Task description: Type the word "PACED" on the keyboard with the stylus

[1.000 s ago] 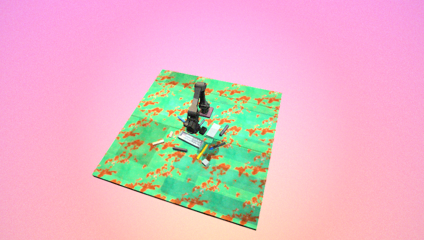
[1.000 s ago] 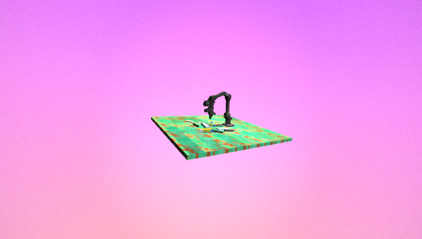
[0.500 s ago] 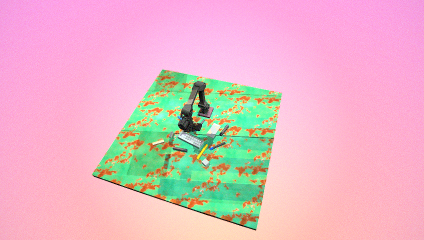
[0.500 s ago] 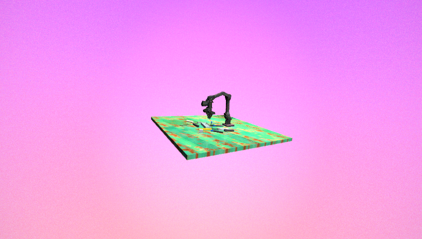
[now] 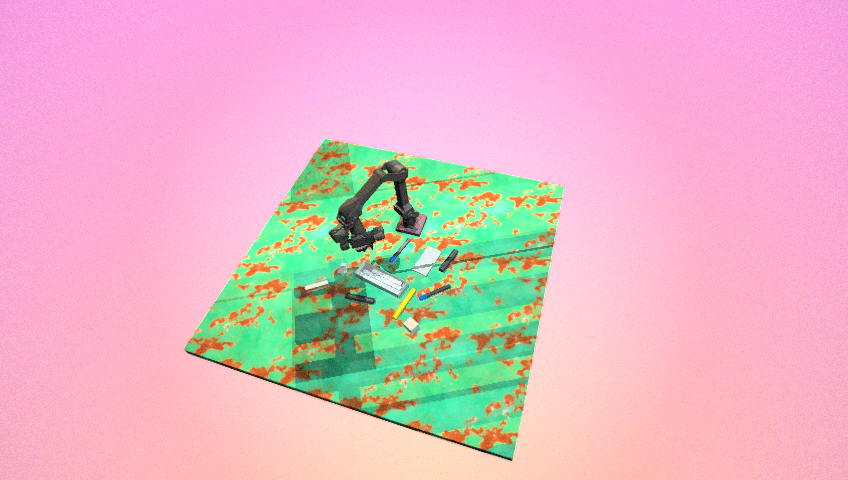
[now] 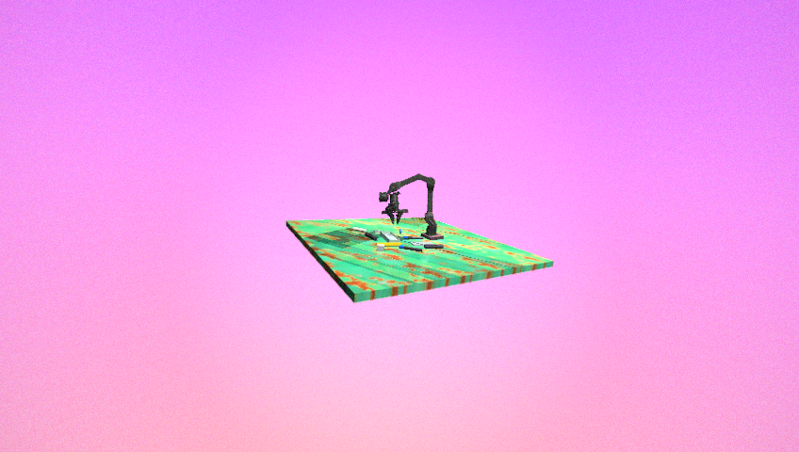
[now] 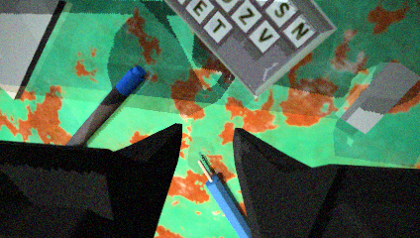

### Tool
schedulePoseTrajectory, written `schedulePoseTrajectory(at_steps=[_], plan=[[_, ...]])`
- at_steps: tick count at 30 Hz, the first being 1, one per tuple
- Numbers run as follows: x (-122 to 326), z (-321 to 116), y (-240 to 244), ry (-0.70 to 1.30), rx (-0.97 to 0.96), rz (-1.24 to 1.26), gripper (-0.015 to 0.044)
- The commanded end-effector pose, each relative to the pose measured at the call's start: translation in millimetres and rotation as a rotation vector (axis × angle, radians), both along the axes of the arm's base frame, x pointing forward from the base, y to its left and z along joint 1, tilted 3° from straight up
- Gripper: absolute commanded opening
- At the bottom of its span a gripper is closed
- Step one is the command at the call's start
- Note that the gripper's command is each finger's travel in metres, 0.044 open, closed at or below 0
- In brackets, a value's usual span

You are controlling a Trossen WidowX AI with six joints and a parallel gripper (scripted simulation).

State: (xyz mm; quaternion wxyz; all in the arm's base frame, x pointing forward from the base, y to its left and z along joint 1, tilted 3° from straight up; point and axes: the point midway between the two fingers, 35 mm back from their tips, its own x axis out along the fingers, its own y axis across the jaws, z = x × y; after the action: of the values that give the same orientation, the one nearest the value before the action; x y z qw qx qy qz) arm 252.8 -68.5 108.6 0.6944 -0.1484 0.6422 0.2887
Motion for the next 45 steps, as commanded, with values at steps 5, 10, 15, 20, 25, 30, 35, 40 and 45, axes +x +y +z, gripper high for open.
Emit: schedulePoseTrajectory(at_steps=[5, 10, 15, 20, 25, 30, 35, 40, 45], plan=[[-61, -19, -61, -0.248, 0.191, 0.424, 0.0150], [-83, -22, -79, -0.398, 0.198, 0.555, 0.0150], [-87, -23, -82, -0.426, 0.195, 0.578, 0.0150], [-87, -23, -82, -0.426, 0.195, 0.578, 0.0150], [-87, -23, -83, -0.426, 0.195, 0.578, 0.0150], [-86, -27, -83, -0.426, 0.195, 0.578, 0.0150], [-87, -31, -83, -0.426, 0.195, 0.578, 0.0150], [-87, -34, -83, -0.426, 0.195, 0.578, 0.0150], [-87, -38, -84, -0.426, 0.195, 0.578, 0.0150]])
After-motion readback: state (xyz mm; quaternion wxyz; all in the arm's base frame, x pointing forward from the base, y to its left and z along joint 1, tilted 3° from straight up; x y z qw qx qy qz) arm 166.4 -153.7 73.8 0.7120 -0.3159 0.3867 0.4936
